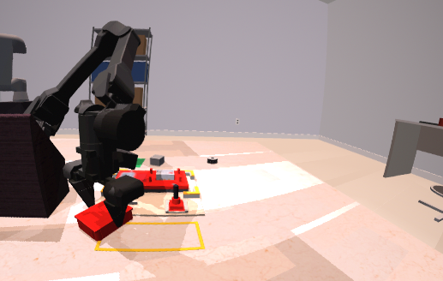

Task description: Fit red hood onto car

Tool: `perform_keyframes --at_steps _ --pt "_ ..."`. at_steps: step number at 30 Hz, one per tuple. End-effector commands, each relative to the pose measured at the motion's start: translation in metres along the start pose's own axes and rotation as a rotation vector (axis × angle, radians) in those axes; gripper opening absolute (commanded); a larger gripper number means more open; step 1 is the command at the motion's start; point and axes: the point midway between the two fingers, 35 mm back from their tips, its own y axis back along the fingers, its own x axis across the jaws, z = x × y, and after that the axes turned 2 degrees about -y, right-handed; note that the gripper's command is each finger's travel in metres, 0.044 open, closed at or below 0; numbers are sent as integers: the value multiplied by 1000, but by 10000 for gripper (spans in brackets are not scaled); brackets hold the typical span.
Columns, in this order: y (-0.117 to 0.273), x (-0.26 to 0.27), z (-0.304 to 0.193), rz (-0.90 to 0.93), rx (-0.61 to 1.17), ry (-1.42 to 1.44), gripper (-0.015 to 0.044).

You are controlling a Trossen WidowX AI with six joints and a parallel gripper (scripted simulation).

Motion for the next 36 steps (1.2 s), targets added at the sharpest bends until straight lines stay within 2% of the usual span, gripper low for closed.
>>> perform_keyframes --at_steps 1,10,20,21,36 --pt "0 0 0 0 0 0 335" --pt "0 0 0 0 0 0 275" --pt "10 0 0 0 0 -1 12" --pt "12 0 0 0 0 -1 0" --pt "56 -1 -1 -2 2 -1 0"
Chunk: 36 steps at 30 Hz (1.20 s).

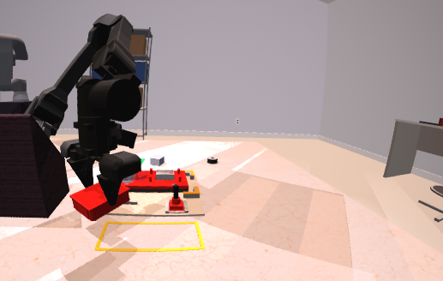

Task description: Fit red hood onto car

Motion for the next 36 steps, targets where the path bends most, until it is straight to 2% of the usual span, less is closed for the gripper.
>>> perform_keyframes --at_steps 1,13,21,36 --pt "16 -2 0 -8 5 9 0" --pt "46 -2 -1 -8 7 9 0" --pt "47 -1 1 -4 2 -5 0" --pt "54 -12 44 -17 32 -192 0"
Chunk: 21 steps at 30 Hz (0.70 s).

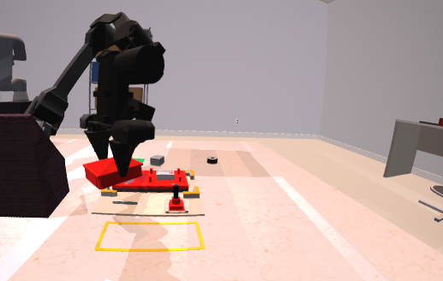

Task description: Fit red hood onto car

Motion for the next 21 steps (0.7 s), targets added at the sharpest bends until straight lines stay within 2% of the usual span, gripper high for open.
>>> perform_keyframes --at_steps 1,21 --pt "4 -1 16 -8 0 -61 0" --pt "10 7 84 -12 11 -337 0"
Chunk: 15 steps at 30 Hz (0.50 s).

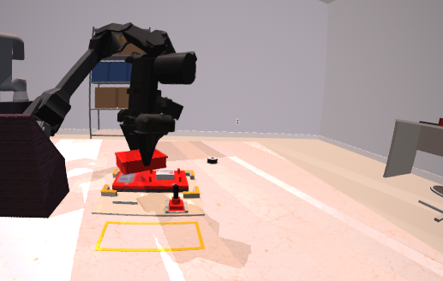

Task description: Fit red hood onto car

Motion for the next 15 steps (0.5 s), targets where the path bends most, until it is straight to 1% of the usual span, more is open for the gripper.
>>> perform_keyframes --at_steps 1,15 --pt "3 8 16 -2 -6 -60 0" --pt "4 40 56 3 2 -247 0"
